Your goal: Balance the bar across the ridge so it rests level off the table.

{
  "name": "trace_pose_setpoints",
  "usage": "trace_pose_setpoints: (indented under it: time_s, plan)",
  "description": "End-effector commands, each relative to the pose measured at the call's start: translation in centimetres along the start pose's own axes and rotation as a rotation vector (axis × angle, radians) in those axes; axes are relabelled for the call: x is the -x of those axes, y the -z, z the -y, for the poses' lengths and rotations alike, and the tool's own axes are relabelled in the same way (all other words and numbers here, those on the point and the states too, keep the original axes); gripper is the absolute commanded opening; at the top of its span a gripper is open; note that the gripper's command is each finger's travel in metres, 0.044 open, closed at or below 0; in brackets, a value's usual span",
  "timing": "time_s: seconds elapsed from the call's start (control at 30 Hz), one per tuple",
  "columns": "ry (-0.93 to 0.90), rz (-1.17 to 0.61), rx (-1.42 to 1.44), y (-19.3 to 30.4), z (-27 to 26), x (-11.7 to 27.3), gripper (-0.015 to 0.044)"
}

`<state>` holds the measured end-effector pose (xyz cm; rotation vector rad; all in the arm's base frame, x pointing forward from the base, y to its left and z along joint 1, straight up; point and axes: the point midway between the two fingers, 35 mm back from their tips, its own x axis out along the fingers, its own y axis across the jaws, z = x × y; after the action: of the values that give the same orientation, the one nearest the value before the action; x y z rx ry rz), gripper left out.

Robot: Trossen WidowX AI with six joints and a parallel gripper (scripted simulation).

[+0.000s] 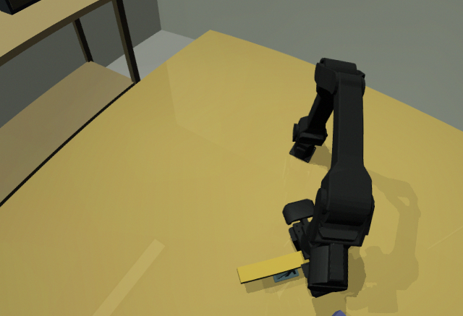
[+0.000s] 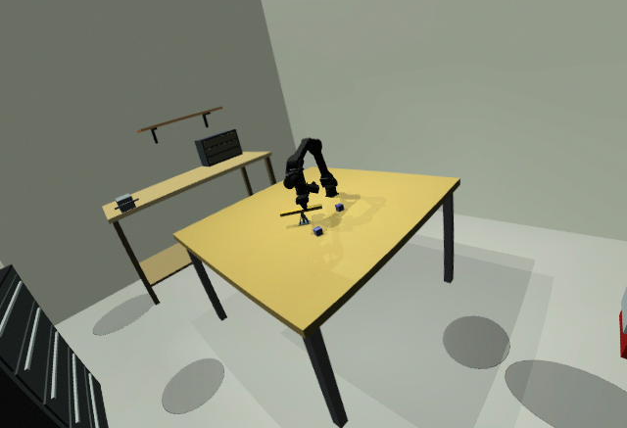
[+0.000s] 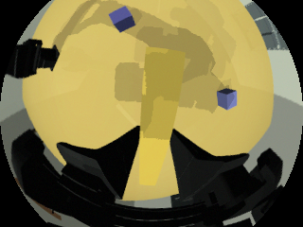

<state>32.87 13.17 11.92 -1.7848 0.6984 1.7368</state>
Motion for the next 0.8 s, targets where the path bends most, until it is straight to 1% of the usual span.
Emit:
trace_pose_setpoints:
  time_s: [0.0,0.63,0.67,0.77]
  plan:
    - [0.000,0.000,0.000,0.00,0.00,0.00,0.0170]
    - [0.000,0.000,0.000,0.00,0.00,0.00,0.0173]
    - [0.000,0.000,0.000,0.00,0.00,0.00,0.0185]
    - [0.000,0.000,0.000,0.00,0.00,0.00,0.0185]
